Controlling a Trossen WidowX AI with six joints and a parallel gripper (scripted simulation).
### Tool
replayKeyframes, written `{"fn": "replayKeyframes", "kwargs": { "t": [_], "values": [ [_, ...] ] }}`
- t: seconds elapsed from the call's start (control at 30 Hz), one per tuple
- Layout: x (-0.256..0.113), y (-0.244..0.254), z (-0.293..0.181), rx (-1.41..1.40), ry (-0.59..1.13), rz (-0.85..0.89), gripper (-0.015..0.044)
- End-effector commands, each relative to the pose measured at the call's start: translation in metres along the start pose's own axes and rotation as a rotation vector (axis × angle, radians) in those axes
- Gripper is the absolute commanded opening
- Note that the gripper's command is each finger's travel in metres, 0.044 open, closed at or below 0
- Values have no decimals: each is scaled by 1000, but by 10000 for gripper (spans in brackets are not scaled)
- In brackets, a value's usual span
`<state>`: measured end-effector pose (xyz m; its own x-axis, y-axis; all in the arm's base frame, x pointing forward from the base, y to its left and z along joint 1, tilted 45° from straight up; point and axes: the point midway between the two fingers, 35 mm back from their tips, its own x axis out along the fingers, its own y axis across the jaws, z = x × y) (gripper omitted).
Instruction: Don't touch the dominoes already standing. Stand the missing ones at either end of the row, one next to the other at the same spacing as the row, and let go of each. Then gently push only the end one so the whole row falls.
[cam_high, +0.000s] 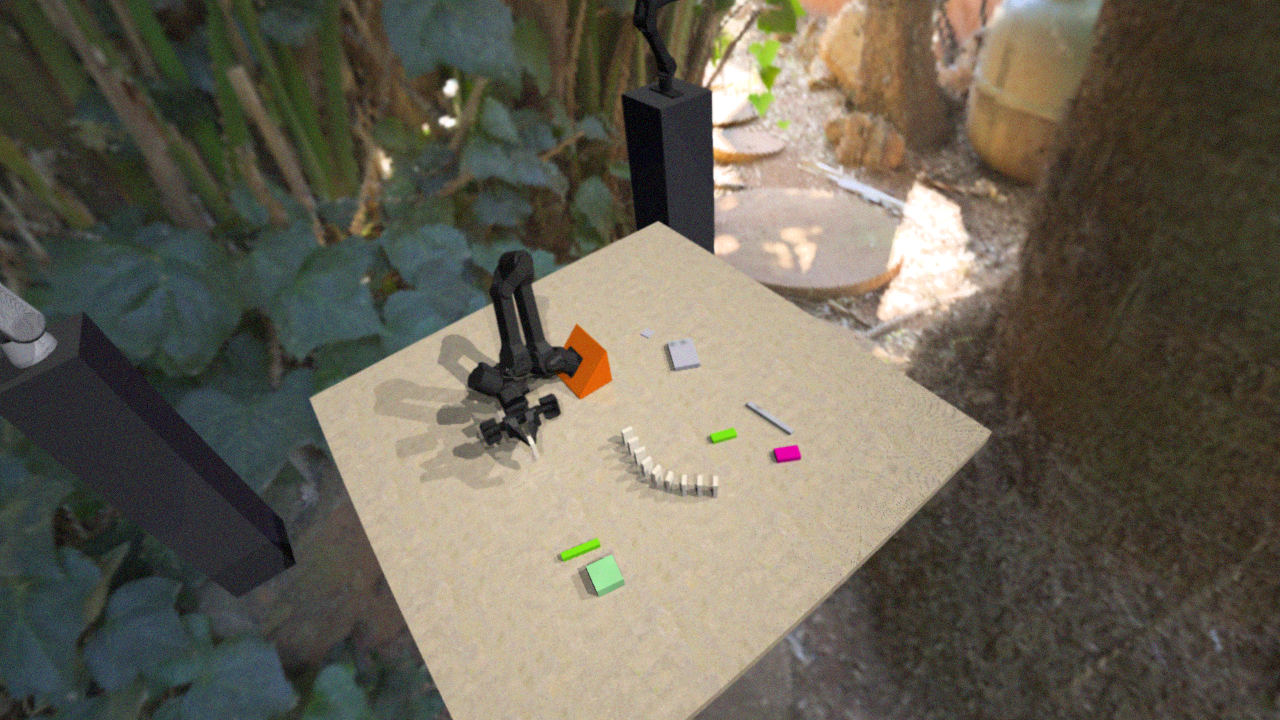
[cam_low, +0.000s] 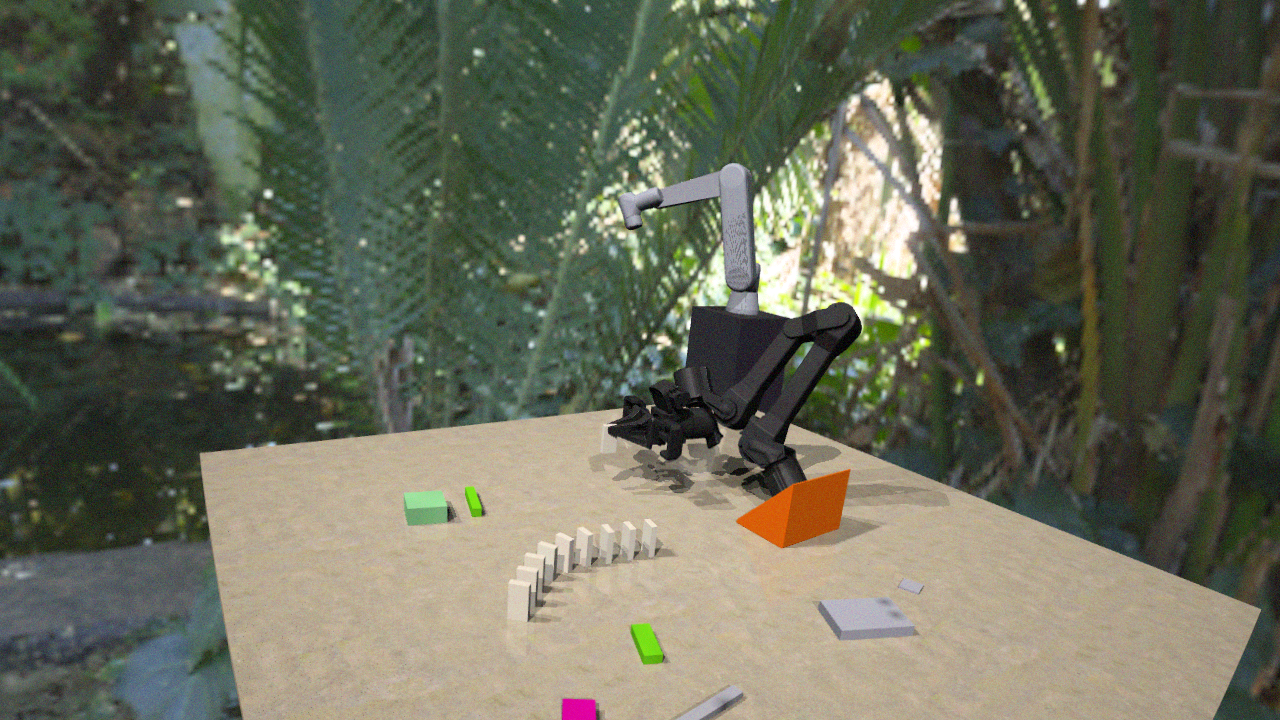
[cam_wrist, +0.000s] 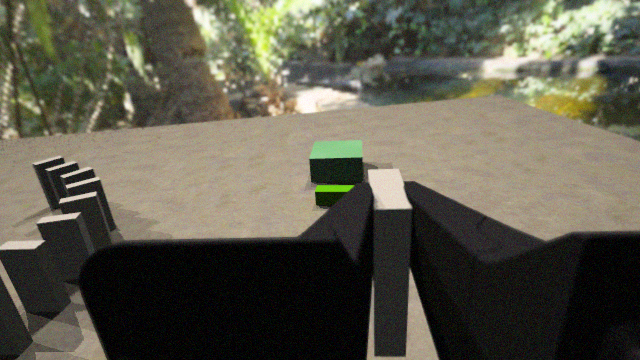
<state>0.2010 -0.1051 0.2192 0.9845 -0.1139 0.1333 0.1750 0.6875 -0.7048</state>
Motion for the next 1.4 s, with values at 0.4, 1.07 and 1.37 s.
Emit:
{"fn": "replayKeyframes", "kwargs": {
  "t": [0.4, 1.07, 1.37],
  "values": [
    [5, -3, -17, -7, 3, 6, 27],
    [9, -4, -42, -13, 9, 9, 27],
    [9, -3, -52, -16, 12, 11, 27]
  ]
}}
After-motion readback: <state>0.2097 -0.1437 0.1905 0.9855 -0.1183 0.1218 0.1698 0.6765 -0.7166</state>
